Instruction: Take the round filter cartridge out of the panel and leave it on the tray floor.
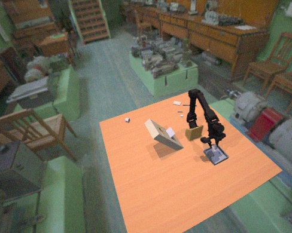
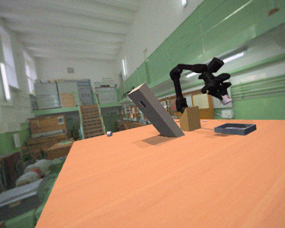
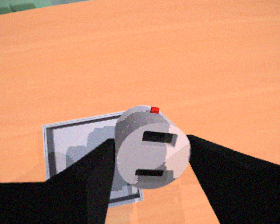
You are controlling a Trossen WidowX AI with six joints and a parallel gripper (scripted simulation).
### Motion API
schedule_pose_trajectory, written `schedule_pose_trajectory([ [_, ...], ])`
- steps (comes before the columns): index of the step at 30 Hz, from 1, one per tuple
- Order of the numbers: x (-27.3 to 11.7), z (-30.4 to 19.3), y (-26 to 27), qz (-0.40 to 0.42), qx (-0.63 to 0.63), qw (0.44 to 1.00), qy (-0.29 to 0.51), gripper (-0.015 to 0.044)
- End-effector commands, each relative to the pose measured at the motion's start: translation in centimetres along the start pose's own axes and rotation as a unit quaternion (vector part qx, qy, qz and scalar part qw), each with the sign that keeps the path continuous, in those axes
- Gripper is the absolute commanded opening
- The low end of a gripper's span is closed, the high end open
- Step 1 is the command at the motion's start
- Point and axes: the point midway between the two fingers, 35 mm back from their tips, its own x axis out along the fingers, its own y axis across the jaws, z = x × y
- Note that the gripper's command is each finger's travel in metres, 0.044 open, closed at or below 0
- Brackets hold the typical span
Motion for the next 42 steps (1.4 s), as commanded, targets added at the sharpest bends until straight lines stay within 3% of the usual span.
schedule_pose_trajectory([
  [1,1.6,-1.1,2.2,0.023,-0.036,0.999,0.000,0.0000],
  [12,5.5,-5.7,7.5,0.085,-0.138,0.987,0.008,0.0000],
  [34,12.2,-9.8,7.6,0.086,-0.140,0.986,0.008,0.0000],
  [42,11.9,-9.6,7.5,0.082,-0.142,0.986,0.012,0.0210],
])
